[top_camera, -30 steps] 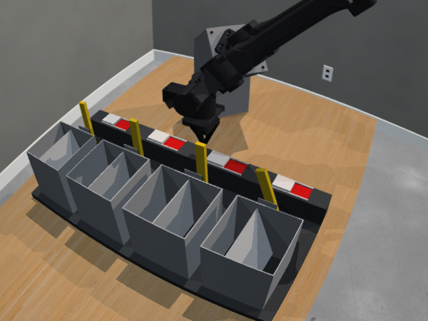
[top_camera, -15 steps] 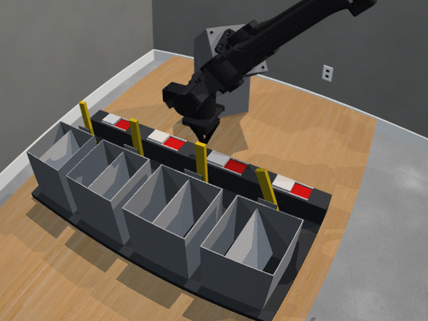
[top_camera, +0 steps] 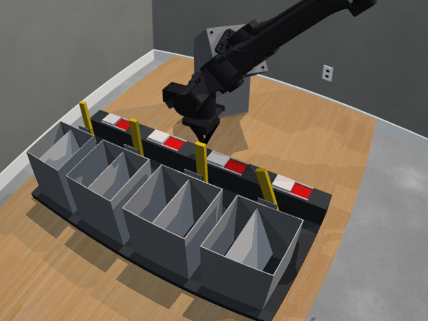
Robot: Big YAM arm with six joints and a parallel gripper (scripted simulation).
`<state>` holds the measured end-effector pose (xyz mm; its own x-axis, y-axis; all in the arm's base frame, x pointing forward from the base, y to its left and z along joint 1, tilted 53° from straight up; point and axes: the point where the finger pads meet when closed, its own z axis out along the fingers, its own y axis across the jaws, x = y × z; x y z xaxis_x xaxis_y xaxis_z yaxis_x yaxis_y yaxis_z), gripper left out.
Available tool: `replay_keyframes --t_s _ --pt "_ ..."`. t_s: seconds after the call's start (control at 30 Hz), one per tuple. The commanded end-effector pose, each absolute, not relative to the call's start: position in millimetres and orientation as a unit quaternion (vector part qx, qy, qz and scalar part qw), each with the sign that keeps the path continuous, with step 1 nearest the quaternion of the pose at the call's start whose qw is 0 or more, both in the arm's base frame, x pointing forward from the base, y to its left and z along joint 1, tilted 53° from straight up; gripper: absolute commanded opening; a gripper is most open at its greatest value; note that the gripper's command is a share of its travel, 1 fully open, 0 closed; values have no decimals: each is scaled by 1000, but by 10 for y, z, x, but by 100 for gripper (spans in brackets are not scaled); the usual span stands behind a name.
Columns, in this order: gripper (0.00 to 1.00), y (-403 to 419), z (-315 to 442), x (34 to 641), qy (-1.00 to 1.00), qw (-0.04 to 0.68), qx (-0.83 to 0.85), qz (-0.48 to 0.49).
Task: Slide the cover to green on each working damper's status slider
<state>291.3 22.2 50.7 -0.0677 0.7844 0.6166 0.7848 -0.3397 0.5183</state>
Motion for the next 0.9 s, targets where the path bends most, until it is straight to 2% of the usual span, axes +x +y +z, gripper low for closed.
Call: replay_keyframes --t_s 0.0,0.87 --pt "0 241 439 2871 -570 11 -690 -446" --pt "0 314 387 2936 -573 10 -687 -447"
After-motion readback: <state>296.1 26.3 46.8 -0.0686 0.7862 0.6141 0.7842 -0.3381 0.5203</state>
